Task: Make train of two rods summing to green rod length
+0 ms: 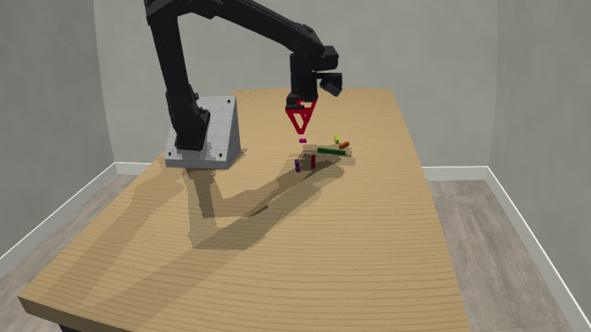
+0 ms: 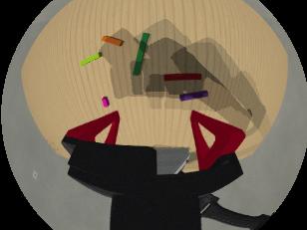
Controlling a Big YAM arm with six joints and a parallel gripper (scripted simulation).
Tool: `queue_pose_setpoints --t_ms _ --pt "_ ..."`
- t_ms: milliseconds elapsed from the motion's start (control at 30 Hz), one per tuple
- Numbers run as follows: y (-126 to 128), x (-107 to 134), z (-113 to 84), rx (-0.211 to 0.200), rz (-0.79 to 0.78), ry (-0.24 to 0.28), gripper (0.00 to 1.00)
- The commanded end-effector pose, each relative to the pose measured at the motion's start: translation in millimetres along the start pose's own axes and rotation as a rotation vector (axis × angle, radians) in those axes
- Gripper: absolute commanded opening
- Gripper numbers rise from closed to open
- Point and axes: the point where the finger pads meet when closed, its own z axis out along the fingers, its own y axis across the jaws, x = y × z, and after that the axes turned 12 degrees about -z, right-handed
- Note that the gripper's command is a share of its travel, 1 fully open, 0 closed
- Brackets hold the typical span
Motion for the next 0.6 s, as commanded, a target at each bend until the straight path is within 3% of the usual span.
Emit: queue_pose_setpoints --t_ms 0,233,267,367,433,567 --pt "3 -10 -16.6 -0.01 0.055 -0.058 1.0" --pt "-2 -10 -12.0 -0.012 0.069 -0.044 1.0" --pt "-11 -5 -5.4 -0.011 0.178 -0.031 1.0" --pt "-11 -4 -6.2 -0.009 0.173 -0.031 1.0" --pt "-4 -9 -15.5 -0.011 0.157 -0.058 1.0" --pt "-8 -9 -11.0 -0.013 0.172 -0.044 1.0"
